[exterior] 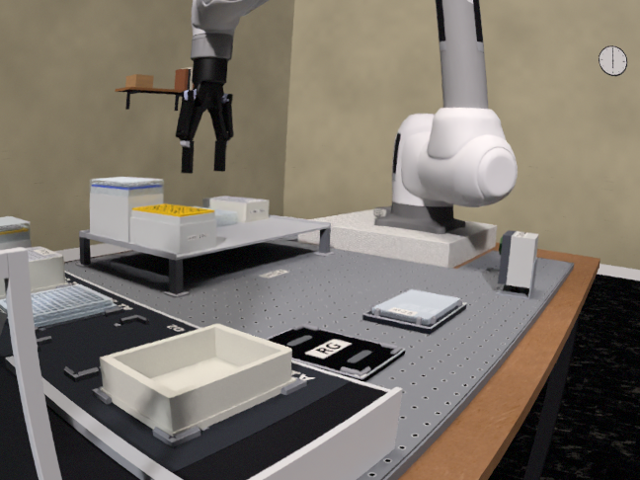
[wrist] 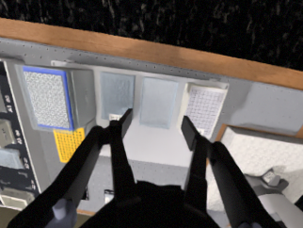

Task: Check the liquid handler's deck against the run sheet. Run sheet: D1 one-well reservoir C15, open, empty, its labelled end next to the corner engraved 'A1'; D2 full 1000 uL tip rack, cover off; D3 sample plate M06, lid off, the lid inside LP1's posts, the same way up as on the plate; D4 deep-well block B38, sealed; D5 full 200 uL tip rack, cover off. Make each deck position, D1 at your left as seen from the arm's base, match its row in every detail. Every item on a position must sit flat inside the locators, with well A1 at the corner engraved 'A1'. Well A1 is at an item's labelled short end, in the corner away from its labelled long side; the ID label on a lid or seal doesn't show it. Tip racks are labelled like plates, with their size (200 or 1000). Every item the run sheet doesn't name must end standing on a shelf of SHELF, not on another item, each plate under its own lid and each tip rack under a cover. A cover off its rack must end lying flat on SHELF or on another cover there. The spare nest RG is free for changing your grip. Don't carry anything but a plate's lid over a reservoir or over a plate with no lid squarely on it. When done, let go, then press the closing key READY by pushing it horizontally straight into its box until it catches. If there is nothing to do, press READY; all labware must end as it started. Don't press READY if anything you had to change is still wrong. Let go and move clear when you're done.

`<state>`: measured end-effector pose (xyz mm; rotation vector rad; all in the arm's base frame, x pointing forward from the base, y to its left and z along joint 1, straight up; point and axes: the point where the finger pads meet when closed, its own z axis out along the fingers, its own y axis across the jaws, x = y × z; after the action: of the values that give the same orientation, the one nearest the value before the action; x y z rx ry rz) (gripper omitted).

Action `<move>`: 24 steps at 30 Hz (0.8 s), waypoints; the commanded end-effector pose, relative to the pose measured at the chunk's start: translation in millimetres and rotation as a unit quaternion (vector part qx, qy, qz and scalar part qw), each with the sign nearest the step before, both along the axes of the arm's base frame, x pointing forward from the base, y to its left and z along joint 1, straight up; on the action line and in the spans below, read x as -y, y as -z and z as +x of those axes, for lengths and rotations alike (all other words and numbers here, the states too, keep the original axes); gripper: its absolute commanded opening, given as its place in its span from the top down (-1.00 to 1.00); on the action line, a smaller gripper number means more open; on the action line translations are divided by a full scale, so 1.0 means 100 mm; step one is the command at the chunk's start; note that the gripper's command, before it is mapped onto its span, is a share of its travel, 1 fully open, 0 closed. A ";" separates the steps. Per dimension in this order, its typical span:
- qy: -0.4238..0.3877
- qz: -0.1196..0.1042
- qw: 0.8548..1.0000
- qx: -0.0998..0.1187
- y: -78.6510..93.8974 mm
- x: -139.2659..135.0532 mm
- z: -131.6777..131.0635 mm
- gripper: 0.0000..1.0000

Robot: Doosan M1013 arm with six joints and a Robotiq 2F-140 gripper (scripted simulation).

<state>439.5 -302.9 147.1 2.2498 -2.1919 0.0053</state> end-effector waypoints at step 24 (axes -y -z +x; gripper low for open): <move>0.000 0.000 1.000 0.001 0.36 0.00 0.01 -0.34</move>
<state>439.5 -303.0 111.1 2.2497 -2.1918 0.0050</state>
